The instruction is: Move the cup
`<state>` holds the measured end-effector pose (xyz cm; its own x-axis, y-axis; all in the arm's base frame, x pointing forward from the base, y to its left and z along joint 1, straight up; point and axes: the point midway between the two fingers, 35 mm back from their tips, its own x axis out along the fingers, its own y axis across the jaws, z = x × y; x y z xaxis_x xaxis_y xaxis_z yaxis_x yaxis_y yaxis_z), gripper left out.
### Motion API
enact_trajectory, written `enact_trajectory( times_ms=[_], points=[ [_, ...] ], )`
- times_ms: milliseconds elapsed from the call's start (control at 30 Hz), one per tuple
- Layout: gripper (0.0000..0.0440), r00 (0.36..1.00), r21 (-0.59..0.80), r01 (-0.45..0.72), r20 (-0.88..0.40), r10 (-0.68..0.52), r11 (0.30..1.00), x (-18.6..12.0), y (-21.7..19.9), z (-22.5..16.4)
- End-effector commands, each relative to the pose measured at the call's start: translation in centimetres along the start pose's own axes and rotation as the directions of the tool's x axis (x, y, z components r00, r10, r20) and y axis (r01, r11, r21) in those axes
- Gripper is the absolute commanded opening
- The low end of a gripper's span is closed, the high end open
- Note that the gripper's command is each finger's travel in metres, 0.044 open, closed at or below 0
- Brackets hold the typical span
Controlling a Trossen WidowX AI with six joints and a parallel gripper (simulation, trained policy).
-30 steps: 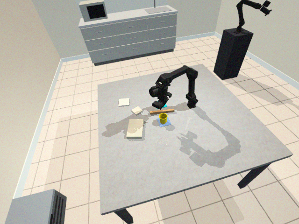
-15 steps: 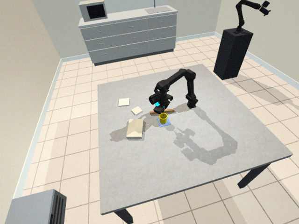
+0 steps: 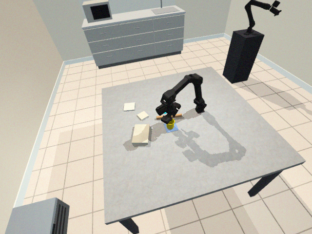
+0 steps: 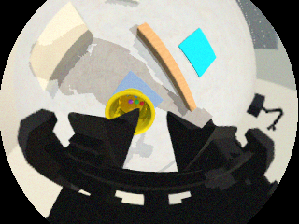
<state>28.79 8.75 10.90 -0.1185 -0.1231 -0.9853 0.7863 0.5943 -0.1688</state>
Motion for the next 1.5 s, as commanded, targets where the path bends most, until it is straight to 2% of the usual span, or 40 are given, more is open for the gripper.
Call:
enact_trajectory(
  times_ms=[0, 300, 533, 600, 933, 1233, 1467],
  points=[
    [0.0198, 1.0, -0.005, 0.016, 0.001, -0.016, 1.0, 1.1, 0.0, 0.0],
    [0.0195, 0.999, -0.055, 0.036, -0.006, -0.037, 0.998, 4.0, 0.1, -0.2],
    [0.0034, 0.999, -0.107, 0.035, 0.005, -0.035, 0.994, 4.9, -0.1, -0.1],
    [0.0005, 0.999, -0.112, 0.032, 0.009, -0.032, 0.993, 4.7, -0.3, 0.0],
    [0.0, 1.0, -0.082, -0.002, 0.008, 0.003, 0.997, 2.5, -1.5, 0.3],
    [0.0013, 0.998, -0.002, -0.058, 0.012, 0.058, 0.998, -0.4, -3.1, 1.3],
    [0.0004, 0.995, 0.067, -0.101, 0.026, 0.099, 0.993, -2.0, -3.9, 2.5]
  ],
)
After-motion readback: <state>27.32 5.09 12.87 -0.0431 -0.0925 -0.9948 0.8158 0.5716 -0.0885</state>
